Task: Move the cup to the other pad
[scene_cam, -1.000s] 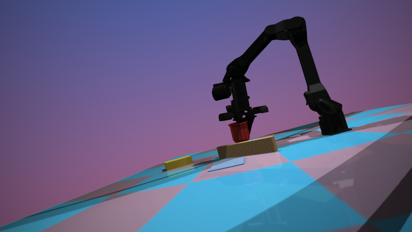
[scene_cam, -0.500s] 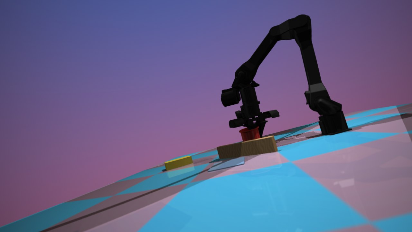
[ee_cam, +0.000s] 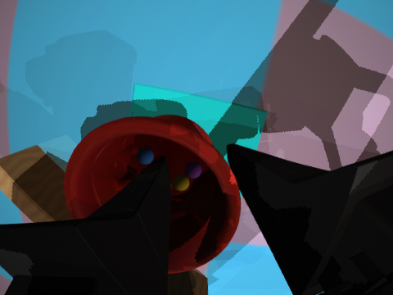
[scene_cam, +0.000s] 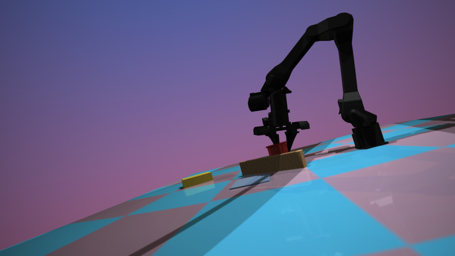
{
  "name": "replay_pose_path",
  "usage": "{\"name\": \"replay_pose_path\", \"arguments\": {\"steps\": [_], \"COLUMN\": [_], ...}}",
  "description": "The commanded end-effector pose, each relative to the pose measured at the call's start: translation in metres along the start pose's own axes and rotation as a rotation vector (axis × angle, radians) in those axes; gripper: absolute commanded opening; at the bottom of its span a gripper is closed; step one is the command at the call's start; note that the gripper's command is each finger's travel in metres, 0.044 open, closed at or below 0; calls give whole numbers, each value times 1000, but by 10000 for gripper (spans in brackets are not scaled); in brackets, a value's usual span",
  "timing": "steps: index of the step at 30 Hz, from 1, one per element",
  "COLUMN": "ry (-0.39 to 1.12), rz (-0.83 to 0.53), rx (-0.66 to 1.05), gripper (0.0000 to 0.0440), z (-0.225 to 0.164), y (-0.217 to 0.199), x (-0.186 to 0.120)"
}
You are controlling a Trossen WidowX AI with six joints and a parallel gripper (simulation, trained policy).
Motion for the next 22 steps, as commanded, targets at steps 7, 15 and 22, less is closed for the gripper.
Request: {"name": "replay_pose_path", "arguments": {"steps": [7,15,22], "ry": [-25,-53,-86], "rz": [58,102,139], "rx": [-2,8,18], "gripper": [200,257,296], "z": [-3,-4,-2], "y": [-6,-11,-16], "x": [-9,-21,-36]}}
Point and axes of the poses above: the point midway between the two fingers, 35 mm back from their tips, its own x axis out along the fingers, its own y axis across the jaws, z = x × y, the point moved 6 cm from there along -x, back along the fingers, and after that the axes turned 6 degrees about -x, right-handed, at the moved point
